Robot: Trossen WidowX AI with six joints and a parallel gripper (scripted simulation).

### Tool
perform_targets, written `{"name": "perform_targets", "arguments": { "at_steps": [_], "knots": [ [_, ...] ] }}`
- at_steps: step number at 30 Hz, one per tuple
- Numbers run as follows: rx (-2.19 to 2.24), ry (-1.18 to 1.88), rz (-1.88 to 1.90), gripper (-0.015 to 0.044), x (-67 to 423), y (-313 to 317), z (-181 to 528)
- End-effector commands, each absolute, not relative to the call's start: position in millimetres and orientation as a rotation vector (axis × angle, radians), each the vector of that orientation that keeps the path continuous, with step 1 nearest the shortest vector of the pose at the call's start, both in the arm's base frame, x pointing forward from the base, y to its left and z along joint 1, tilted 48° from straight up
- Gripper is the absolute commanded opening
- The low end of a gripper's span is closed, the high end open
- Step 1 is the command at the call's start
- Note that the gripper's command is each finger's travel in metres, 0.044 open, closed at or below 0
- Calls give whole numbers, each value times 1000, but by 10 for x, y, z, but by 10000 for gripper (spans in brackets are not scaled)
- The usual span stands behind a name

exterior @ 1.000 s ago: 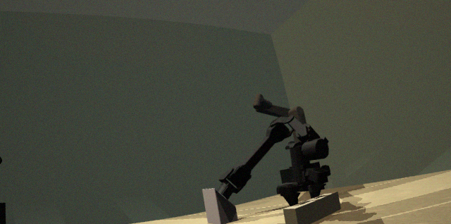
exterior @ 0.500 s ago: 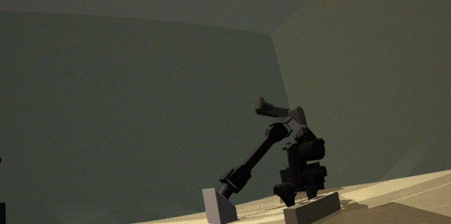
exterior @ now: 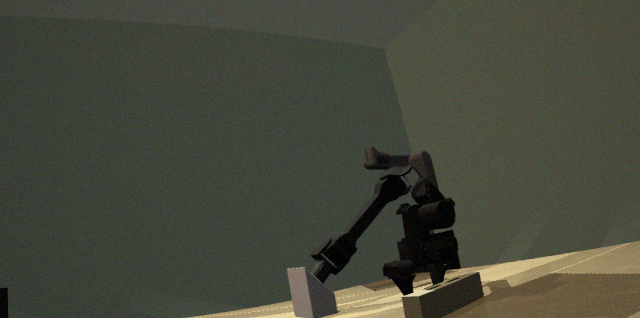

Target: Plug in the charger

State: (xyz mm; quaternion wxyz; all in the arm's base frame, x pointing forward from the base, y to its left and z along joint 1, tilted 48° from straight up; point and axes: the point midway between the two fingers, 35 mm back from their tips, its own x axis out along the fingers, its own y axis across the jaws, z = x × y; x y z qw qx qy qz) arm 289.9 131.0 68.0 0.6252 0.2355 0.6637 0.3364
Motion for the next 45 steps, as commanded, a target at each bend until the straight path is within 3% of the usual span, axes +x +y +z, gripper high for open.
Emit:
{"name": "perform_targets", "arguments": {
  "at_steps": [1, 24, 35, 45],
  "knots": [
    [540, 1519, 775, 440, 2830, 1304, 685],
    [547, 1518, 764, 440, 2656, 1277, 659],
    [699, 963, 542, 440, 2864, 727, 1171],
    [702, 953, 539, 440, 2864, 717, 1181]
  ]
}}
